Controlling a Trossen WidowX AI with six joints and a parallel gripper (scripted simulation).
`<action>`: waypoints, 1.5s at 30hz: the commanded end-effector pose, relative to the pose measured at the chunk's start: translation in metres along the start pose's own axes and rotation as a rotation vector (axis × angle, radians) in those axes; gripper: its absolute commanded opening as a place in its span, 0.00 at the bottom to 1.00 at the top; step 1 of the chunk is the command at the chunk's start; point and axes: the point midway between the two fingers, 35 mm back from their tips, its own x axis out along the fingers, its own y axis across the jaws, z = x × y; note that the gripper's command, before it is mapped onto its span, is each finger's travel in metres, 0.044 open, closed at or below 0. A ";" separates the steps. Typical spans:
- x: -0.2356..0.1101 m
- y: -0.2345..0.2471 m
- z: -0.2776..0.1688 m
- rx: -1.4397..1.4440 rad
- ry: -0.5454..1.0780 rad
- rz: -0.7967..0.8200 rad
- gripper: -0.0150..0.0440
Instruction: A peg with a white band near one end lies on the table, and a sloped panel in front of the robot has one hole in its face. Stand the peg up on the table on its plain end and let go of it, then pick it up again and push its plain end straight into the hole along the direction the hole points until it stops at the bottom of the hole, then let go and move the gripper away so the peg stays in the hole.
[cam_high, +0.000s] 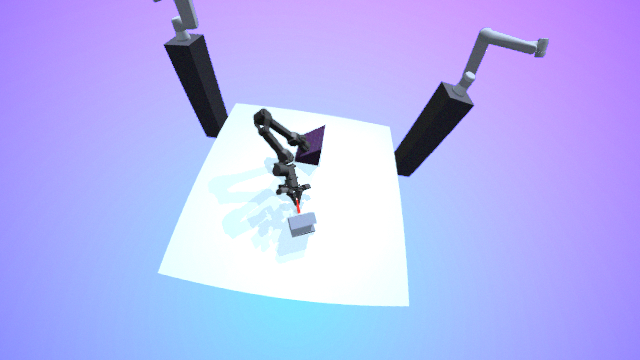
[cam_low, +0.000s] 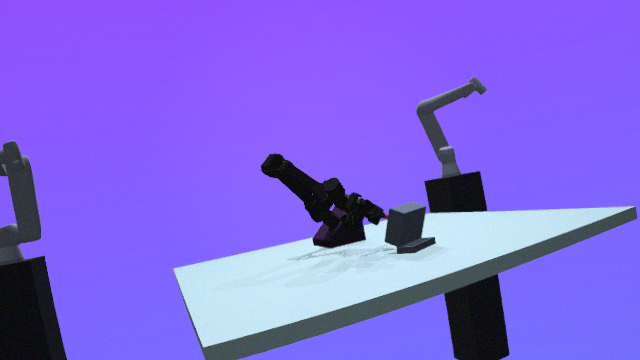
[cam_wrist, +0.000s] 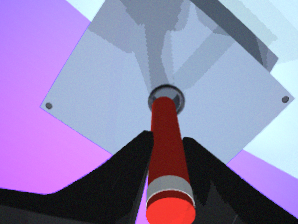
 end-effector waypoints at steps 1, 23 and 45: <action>-0.001 0.000 0.000 0.000 0.000 0.000 0.25; 0.001 -0.003 0.000 0.000 0.000 0.000 0.25; 0.012 -0.004 0.001 0.000 0.000 0.001 0.25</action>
